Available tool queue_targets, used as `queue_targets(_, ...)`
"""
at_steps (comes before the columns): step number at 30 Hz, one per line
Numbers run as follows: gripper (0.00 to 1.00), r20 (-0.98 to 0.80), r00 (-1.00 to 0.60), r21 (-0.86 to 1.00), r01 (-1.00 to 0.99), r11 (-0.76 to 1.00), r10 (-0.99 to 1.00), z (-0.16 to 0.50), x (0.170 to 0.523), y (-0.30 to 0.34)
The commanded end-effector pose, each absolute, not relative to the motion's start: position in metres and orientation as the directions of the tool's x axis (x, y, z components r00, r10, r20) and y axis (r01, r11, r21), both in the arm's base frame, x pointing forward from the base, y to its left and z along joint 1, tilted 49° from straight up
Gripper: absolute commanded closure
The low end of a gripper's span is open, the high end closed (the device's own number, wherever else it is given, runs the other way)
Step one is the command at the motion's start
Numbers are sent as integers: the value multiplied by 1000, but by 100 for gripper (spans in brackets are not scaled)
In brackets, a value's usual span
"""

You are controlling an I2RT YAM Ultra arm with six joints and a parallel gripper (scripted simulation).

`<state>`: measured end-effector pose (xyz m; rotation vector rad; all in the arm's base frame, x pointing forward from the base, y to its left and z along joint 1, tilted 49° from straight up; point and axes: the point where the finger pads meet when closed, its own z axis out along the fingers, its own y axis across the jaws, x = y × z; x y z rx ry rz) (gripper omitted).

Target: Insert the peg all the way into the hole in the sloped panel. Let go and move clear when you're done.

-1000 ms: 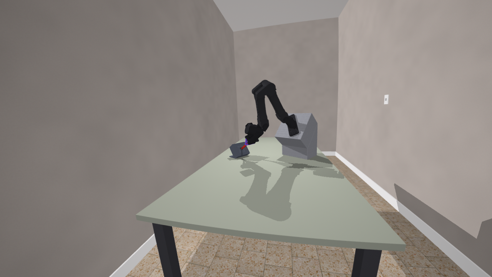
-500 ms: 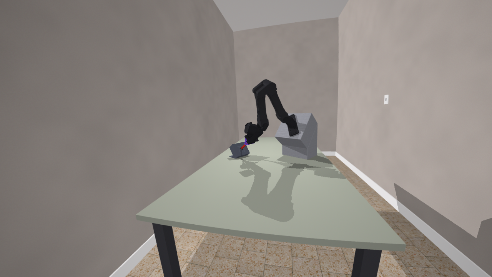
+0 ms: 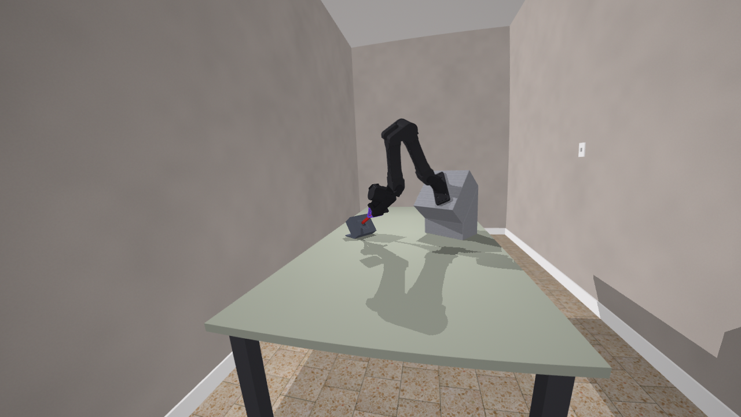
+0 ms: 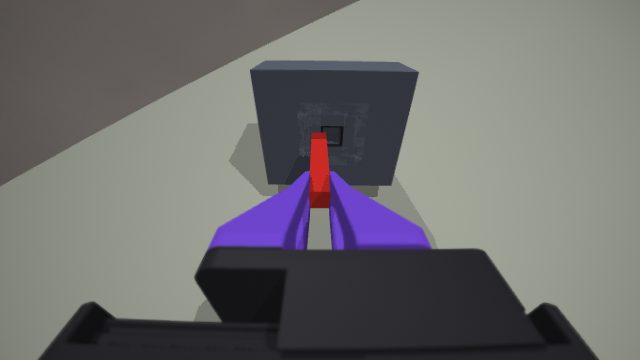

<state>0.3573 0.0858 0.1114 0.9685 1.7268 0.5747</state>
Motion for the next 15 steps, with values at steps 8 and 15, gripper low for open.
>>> queue_targets(8, 100, -553, -129, 752, 349, 559, 824, 110, 343, 79)
queue_targets(15, 100, -553, -129, 752, 350, 559, 823, 107, 343, 78)
